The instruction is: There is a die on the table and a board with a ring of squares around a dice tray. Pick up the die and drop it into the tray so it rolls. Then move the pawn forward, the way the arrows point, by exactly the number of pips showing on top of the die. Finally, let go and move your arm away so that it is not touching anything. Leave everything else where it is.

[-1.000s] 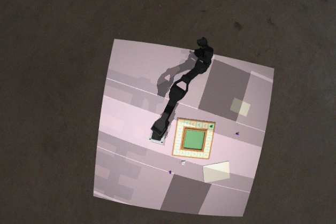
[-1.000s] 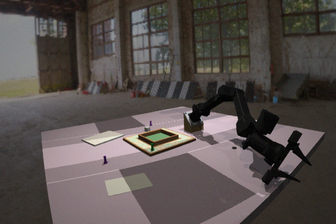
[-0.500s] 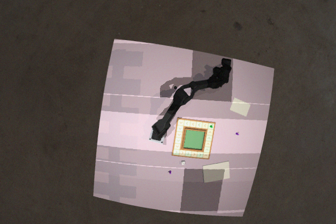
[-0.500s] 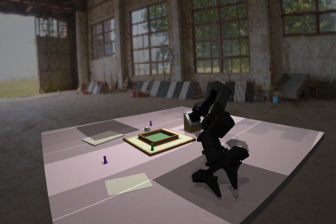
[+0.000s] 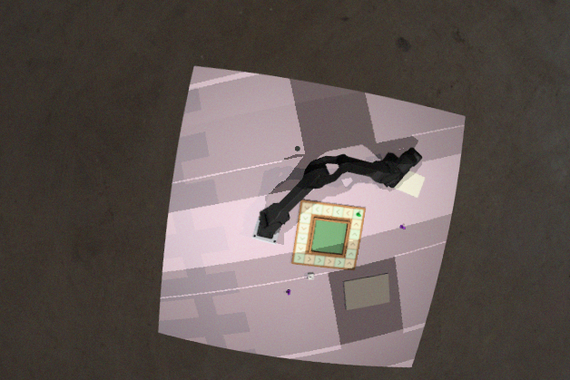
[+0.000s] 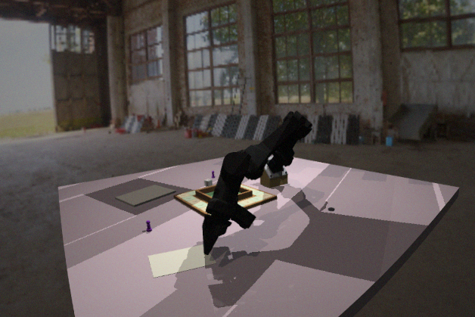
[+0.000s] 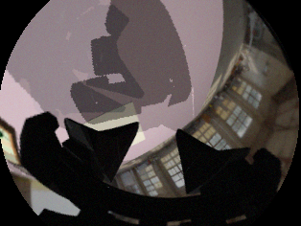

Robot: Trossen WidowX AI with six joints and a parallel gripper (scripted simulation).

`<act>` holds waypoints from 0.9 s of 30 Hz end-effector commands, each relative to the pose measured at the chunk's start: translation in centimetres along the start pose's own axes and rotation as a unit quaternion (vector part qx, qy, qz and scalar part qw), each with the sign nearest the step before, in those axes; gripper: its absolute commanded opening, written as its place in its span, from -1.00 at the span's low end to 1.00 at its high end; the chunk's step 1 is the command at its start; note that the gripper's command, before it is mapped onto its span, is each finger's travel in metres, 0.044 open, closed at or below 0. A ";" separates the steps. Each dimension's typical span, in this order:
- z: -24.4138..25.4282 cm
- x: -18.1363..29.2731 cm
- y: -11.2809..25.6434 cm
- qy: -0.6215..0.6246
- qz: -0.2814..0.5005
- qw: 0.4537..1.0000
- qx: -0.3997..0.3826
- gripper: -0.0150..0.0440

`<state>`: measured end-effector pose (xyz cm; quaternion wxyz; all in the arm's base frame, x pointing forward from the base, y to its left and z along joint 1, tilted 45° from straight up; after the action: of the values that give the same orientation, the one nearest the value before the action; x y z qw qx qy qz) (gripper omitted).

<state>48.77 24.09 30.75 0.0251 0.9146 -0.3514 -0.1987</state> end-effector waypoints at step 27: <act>29.5 29.2 25.1 -0.573 0.340 0.709 -0.232 0.44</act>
<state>44.20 -8.78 0.46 0.1084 0.4744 -0.5344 -0.6911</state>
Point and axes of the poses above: the point midway between the two fingers, 35 mm back from their tips, its own y axis back along the fingers, its own z axis across the jaws, x = y × z, the point moved 3 cm from there along y, back along the fingers, and after that the axes turned 15 degrees about -y, right-handed, at the moved point
